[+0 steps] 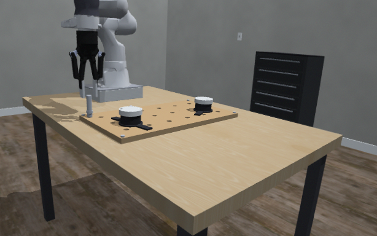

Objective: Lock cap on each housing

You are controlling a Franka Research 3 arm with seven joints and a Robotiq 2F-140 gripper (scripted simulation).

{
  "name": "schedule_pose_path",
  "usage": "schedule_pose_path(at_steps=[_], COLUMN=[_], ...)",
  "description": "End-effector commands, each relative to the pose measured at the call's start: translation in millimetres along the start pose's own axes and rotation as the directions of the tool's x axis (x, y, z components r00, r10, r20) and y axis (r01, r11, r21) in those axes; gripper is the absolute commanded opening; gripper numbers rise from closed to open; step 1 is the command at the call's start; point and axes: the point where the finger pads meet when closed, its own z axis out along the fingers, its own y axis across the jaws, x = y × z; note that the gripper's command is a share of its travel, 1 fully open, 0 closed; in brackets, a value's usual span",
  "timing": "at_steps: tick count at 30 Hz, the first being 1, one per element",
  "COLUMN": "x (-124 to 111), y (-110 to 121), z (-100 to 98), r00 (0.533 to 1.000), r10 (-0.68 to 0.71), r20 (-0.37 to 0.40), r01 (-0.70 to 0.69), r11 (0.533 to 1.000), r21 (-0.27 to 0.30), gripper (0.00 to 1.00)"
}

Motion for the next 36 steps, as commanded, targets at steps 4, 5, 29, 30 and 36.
schedule_pose_path(at_steps=[4, 5, 29, 30, 36], x=[-1, -1, -1, -2, -2], y=[-1, -1, -1, -1, -1], z=[10.2, 11.7, 36.7, 37.6, 41.6], r00=[1.0, 1.0, 1.0, 1.0, 1.0], r10=[-0.009, -0.009, -0.009, -0.009, -0.009], r20=[0.007, 0.007, 0.007, 0.007, 0.007], r01=[0.009, 0.009, 0.009, 0.009, 0.009], r11=[1.0, 1.0, 1.0, 1.0, 1.0], r21=[0.001, 0.001, 0.001, 0.001, 0.001], gripper=[0.36, 0.36, 0.36, 0.36, 0.36])
